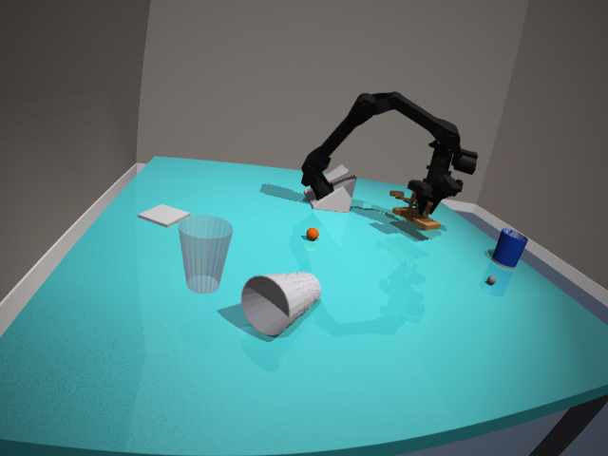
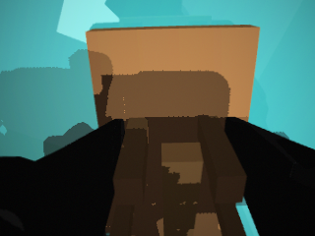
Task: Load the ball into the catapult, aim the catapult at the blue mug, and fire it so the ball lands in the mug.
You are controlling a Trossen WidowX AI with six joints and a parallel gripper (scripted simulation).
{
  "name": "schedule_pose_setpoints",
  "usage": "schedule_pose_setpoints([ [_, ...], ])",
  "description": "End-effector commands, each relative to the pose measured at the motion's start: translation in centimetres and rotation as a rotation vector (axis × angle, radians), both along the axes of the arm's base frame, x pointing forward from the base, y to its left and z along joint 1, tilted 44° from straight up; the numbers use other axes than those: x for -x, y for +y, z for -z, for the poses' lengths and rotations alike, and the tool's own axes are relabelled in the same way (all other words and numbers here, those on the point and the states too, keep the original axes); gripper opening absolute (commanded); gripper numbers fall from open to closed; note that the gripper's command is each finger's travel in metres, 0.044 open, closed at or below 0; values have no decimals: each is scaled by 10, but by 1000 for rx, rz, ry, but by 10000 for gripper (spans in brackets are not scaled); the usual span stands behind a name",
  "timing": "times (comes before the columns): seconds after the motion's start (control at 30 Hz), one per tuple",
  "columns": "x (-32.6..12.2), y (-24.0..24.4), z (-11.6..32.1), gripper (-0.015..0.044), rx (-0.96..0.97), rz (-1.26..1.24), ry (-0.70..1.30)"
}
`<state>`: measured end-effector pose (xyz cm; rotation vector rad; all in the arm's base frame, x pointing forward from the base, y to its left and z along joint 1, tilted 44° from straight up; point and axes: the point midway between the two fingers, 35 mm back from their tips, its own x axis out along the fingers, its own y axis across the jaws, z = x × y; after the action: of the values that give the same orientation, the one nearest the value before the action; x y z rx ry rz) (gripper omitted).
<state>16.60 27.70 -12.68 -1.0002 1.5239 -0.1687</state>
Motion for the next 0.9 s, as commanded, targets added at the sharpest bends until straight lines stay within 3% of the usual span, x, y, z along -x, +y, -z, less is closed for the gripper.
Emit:
schedule_pose_setpoints([
  [0.0,1,2,-1,0,11,-105,97],
  [0.43,8,10,9,0,60,-417,372],
  [0.87,11,9,16,0,60,-421,377],
])
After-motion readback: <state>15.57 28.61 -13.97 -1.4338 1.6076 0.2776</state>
